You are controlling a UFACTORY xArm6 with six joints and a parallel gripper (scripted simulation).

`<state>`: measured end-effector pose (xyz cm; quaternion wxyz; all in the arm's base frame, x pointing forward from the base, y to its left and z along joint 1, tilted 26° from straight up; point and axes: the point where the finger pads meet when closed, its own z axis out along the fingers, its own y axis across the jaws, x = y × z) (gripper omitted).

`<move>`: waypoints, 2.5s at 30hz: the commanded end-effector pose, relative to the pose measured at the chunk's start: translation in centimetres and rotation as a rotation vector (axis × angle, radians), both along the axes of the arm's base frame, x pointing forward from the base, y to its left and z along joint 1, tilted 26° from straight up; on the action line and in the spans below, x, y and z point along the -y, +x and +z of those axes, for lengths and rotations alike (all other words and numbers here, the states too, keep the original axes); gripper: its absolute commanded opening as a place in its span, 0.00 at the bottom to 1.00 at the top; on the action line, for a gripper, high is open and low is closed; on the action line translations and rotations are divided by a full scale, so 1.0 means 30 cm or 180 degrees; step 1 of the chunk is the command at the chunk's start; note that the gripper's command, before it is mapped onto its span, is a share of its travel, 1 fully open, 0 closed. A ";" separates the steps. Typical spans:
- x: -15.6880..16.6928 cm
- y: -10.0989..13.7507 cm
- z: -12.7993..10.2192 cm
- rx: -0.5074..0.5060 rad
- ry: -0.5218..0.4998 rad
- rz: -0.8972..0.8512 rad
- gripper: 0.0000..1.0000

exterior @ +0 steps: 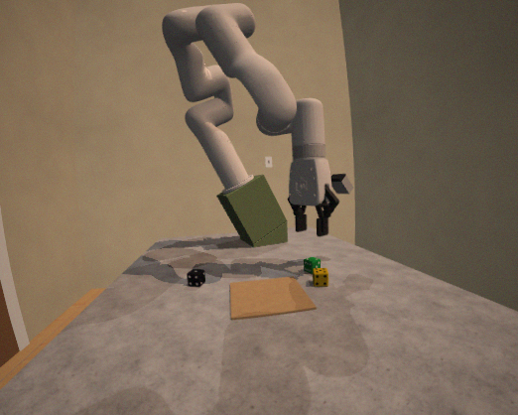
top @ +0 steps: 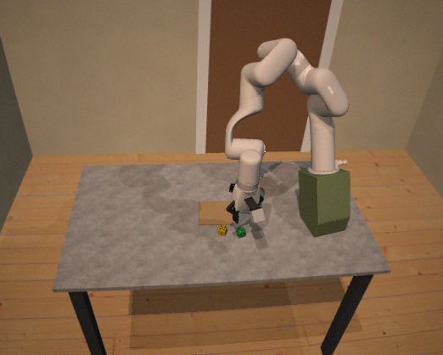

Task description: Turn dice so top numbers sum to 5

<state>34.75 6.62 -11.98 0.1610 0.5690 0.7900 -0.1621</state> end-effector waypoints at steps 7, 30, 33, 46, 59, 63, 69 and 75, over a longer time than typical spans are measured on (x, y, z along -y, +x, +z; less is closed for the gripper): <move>-0.005 0.010 0.004 0.0022 0.0009 0.0006 0.47; -0.005 0.010 0.004 0.0022 0.0009 0.0006 0.47; -0.005 0.010 0.004 0.0022 0.0009 0.0006 0.47; 0.001 0.011 -0.009 0.0023 0.0009 0.0006 0.47; 0.022 0.014 -0.053 0.0023 0.0009 0.0006 0.47; 0.029 0.016 -0.067 0.0023 0.0009 0.0006 0.47; 0.043 0.018 -0.096 0.0023 0.0009 0.0006 0.47; 0.056 0.020 -0.122 0.0023 0.0009 0.0006 0.47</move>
